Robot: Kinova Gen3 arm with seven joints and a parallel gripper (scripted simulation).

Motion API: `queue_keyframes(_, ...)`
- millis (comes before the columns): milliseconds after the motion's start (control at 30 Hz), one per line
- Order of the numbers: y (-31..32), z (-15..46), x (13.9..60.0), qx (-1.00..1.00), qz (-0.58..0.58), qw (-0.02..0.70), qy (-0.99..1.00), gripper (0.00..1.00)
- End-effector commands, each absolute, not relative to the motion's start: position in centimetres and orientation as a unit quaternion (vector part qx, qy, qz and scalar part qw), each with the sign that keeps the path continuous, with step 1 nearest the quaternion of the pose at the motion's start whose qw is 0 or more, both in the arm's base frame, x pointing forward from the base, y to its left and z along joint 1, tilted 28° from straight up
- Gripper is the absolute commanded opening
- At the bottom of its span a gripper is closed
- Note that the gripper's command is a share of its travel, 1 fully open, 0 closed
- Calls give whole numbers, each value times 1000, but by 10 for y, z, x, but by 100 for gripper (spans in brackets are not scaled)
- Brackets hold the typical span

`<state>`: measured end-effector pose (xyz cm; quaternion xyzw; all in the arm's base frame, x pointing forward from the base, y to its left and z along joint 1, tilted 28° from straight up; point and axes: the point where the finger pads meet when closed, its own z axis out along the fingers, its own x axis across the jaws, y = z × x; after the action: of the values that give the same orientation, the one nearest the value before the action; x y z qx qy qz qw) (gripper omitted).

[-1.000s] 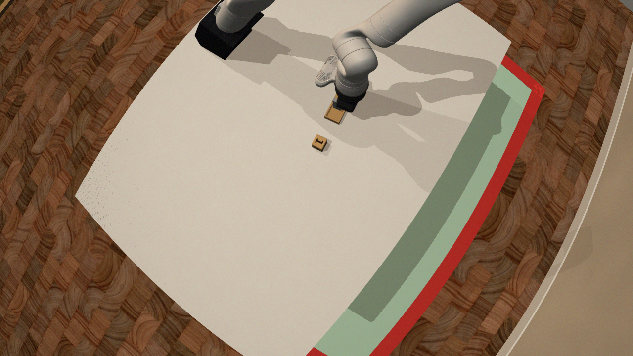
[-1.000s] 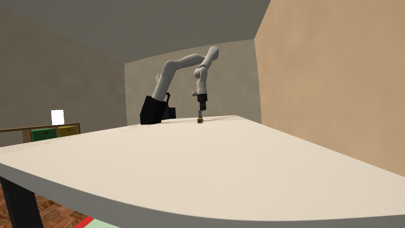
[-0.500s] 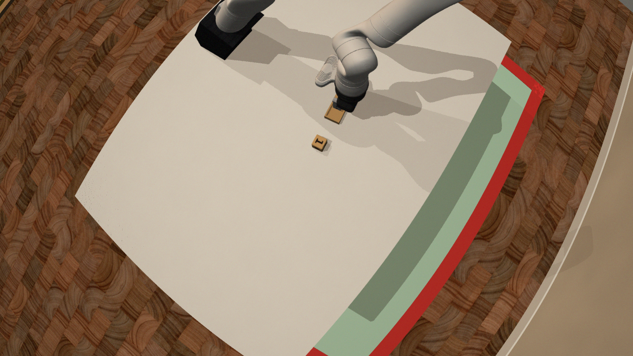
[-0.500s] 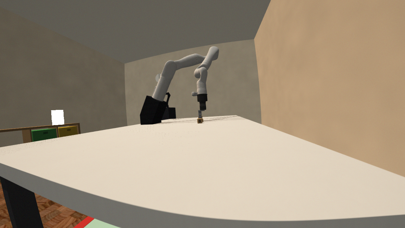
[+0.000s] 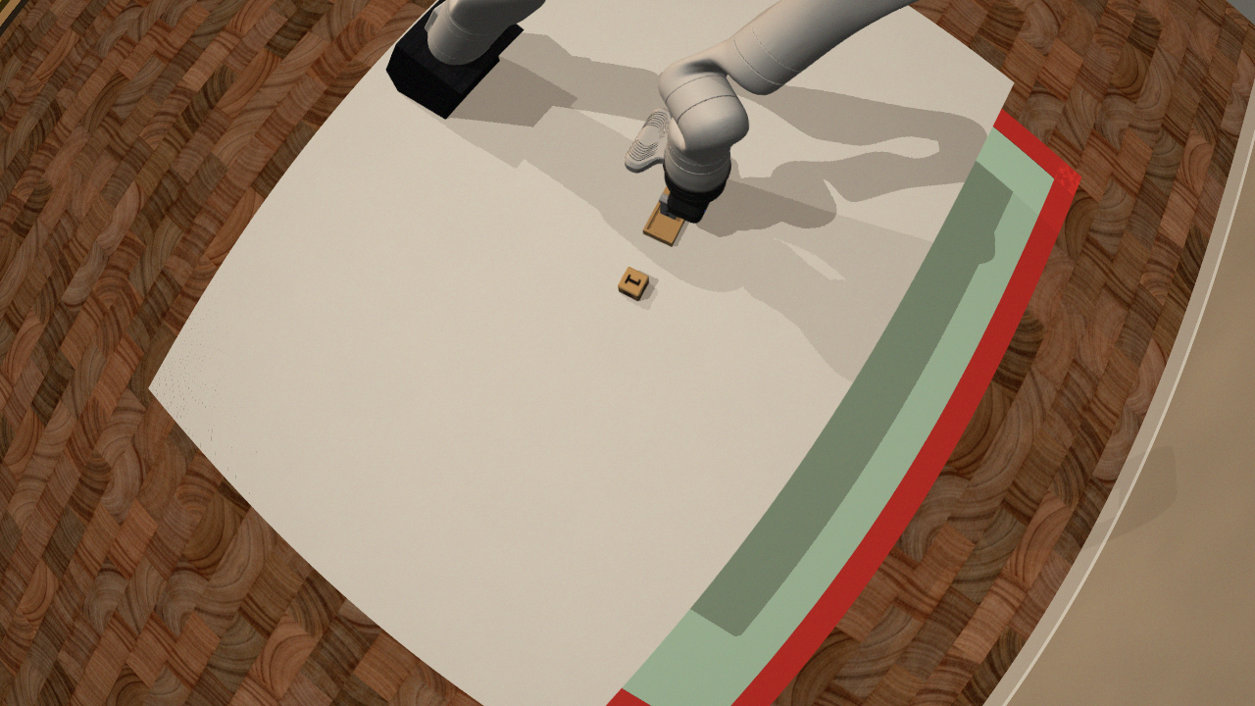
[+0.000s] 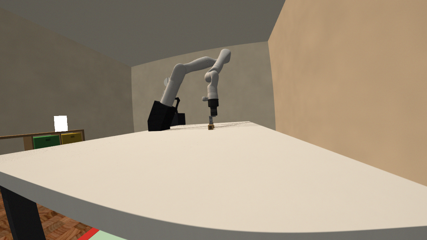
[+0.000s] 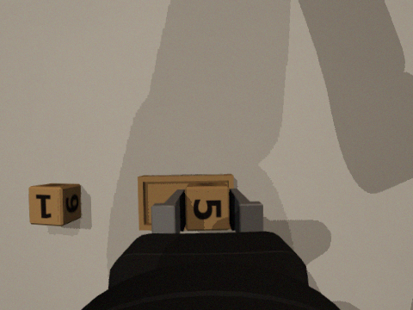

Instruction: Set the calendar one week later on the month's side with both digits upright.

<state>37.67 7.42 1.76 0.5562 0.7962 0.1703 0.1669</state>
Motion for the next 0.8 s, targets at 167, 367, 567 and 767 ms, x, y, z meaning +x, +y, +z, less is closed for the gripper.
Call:
queue_keyframes(167,74,18,377,556,171,167,796,57)
queue_keyframes(367,74,18,377,556,171,167,796,57)
queue_keyframes(567,74,18,377,556,171,167,796,57)
queue_keyframes(767,74,18,377,556,171,167,796,69)
